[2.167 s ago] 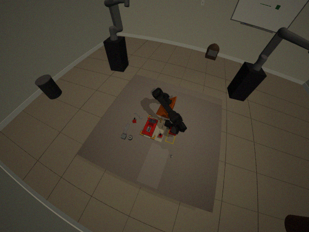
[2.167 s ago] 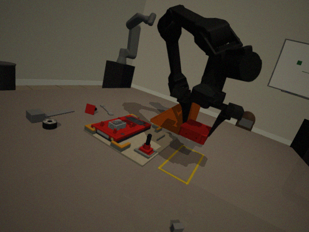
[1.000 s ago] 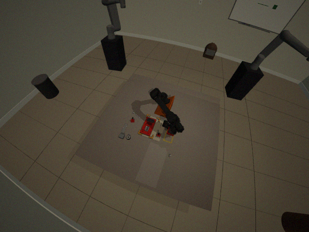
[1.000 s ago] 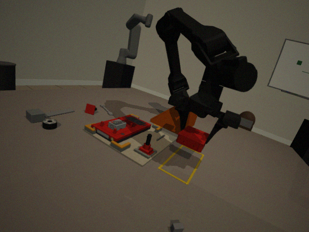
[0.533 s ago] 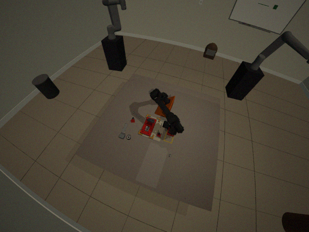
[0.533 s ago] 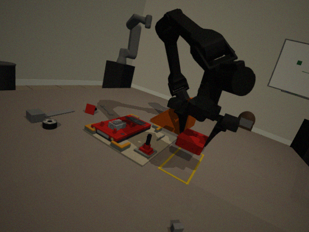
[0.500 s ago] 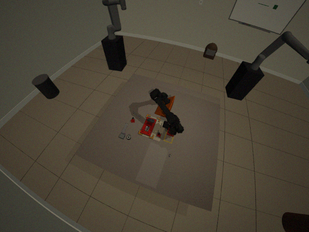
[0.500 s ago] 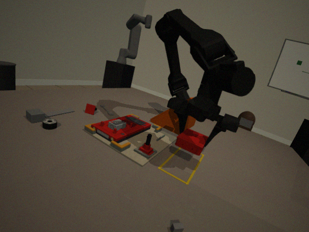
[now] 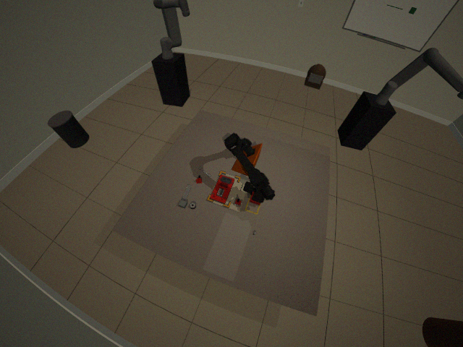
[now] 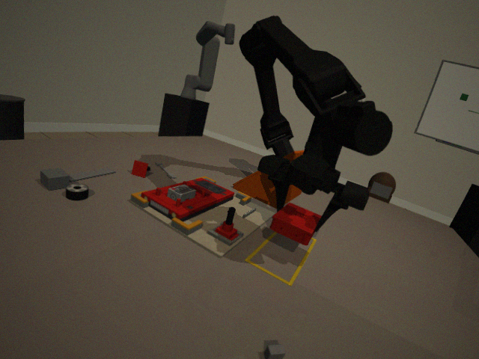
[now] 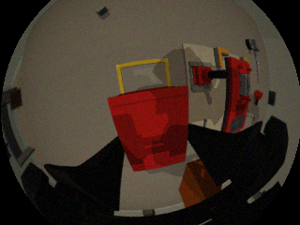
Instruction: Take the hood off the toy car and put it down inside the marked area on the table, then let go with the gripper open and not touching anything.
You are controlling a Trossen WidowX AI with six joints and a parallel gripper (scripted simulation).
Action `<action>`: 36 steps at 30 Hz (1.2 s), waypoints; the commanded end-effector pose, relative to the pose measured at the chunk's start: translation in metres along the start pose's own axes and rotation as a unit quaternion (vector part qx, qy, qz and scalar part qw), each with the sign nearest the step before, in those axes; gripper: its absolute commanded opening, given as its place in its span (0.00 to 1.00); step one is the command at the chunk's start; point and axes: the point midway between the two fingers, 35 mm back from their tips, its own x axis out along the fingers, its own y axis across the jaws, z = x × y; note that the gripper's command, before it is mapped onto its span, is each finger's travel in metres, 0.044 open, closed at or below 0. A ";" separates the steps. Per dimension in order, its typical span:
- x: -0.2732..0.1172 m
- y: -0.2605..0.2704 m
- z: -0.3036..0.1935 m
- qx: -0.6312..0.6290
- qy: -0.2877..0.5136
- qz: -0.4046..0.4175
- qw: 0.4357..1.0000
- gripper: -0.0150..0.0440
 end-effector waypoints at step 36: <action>0.025 -0.002 -0.002 -0.002 0.000 -0.003 1.000 0.25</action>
